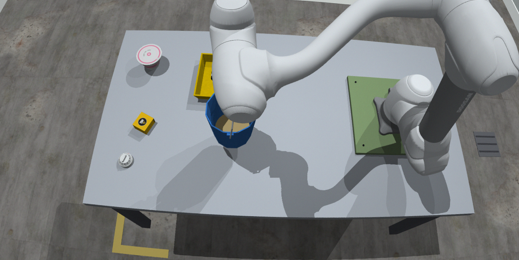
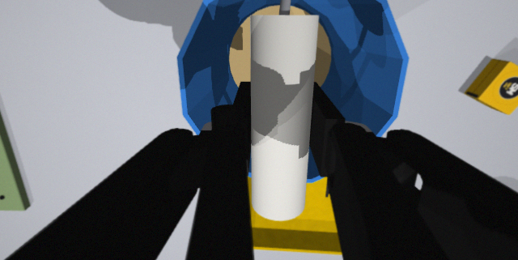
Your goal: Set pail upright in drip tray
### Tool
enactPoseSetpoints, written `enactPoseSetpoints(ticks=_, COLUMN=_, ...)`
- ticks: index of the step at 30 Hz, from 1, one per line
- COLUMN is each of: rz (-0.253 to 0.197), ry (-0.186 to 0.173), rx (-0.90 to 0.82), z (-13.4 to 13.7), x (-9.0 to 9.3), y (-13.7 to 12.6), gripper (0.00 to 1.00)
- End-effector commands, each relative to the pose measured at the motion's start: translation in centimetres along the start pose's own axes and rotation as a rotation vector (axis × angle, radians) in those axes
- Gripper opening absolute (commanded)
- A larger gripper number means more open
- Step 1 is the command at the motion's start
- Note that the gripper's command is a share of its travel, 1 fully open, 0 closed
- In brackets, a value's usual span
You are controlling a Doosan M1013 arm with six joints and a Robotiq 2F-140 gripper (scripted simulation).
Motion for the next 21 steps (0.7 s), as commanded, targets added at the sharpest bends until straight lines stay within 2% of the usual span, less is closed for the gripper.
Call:
enactPoseSetpoints(ticks=1, rz=0.001, ry=-0.002, rx=0.000, z=0.02, x=-0.11, y=0.00, gripper=0.10)
enactPoseSetpoints(ticks=21, rz=0.001, ry=-0.002, rx=0.000, z=0.07, x=-0.11, y=-0.51, gripper=0.10)
Point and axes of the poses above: the point where the finger pads meet when closed, its own x axis out along the fingers, its own z axis across the jaws, y = z × x, the point moved 2 cm from there along -x, back along the fingers, and after that the axes turned 5 degrees about -x, right-handed, at the moved point
